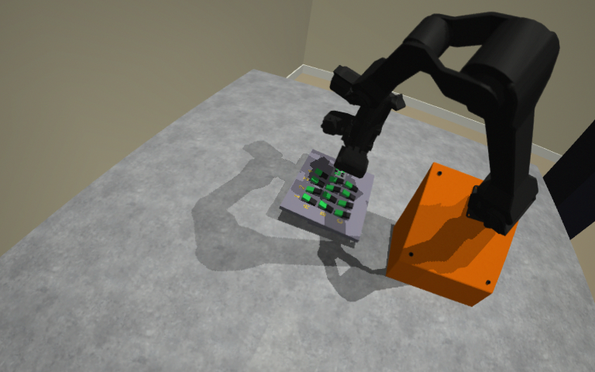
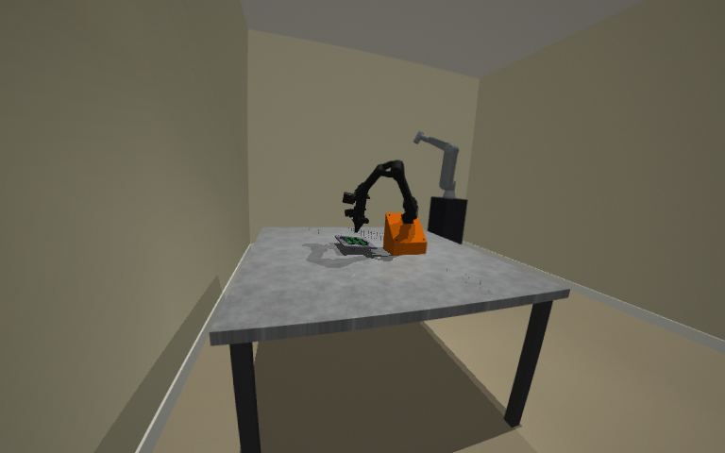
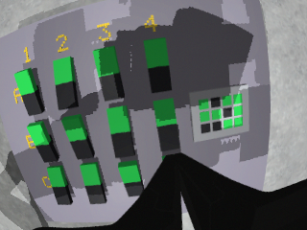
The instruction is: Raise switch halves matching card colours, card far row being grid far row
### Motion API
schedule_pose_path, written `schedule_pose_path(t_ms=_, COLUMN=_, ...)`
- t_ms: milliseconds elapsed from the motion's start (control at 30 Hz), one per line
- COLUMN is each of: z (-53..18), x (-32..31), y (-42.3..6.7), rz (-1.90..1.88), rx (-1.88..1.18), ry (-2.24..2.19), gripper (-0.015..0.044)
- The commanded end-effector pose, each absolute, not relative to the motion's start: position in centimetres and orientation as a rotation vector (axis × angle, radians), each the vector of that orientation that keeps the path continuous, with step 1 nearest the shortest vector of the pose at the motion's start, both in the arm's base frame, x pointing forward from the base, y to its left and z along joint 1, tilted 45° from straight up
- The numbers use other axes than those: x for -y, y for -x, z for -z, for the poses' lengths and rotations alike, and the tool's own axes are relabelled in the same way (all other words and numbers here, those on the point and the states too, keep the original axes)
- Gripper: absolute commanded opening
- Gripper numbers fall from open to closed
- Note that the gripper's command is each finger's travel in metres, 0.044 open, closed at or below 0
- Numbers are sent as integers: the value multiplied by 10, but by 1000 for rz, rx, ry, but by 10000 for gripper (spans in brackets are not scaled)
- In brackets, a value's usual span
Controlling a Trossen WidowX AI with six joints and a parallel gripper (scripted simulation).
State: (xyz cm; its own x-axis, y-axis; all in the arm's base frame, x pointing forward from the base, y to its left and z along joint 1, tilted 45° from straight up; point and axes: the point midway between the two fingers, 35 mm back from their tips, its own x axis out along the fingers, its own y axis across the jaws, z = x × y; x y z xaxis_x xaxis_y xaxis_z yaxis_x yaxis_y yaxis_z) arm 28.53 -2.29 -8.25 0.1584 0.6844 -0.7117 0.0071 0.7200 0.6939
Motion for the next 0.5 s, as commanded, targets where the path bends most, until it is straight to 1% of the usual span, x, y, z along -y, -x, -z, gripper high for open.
schedule_pose_path(t_ms=0, z=88, x=19, y=-284, rz=-528, rx=-1334, ry=-653, gripper=0)
schedule_pose_path(t_ms=467, z=103, x=4, y=-287, rz=-529, rx=-1334, ry=-654, gripper=0)
